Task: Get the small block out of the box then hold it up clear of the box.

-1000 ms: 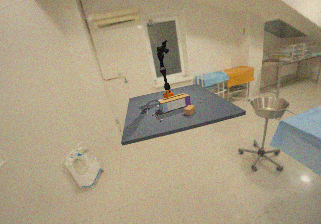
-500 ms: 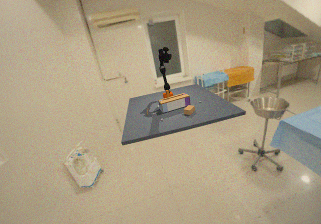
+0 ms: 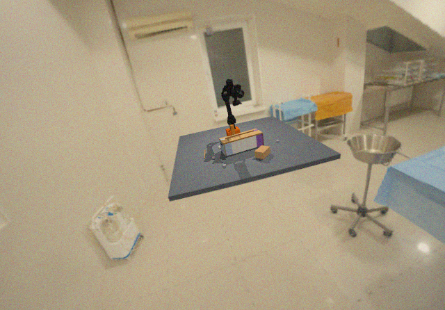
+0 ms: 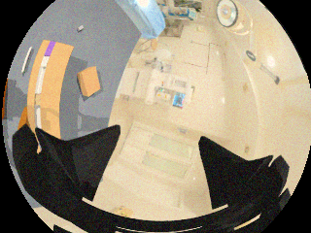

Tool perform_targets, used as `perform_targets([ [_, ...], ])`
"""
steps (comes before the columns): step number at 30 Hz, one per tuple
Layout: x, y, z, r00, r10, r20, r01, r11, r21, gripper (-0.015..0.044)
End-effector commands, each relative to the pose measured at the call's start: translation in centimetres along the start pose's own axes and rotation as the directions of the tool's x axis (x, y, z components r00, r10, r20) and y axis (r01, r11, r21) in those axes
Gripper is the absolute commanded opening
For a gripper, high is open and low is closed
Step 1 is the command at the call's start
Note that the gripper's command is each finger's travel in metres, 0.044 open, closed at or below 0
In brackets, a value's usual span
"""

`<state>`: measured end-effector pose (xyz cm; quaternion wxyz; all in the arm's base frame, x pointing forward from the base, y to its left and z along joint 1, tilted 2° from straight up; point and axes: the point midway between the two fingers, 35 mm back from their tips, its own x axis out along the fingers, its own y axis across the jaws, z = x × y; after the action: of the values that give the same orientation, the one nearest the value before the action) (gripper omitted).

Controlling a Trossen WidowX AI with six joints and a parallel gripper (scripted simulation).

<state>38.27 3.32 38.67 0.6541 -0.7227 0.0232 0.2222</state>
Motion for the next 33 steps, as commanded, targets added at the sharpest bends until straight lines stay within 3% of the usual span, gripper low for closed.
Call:
perform_targets([
  [1, 3.1, 6.1, 0.2, 0.974, 0.225, 0.011, -0.225, 0.971, 0.075, 0.04],
  [8, 5.6, 16.5, 1.3, 0.806, 0.591, 0.031, -0.587, 0.792, 0.169, 0.04],
  [13, 5.0, 24.2, 2.4, 0.566, 0.823, 0.041, -0.811, 0.548, 0.204, 0.04],
  [17, 3.5, 28.5, 3.1, 0.374, 0.927, 0.037, -0.909, 0.359, 0.21, 0.04],
  [33, 3.4, 28.7, 2.7, 0.364, 0.931, 0.036, -0.913, 0.349, 0.21, 0.04],
])
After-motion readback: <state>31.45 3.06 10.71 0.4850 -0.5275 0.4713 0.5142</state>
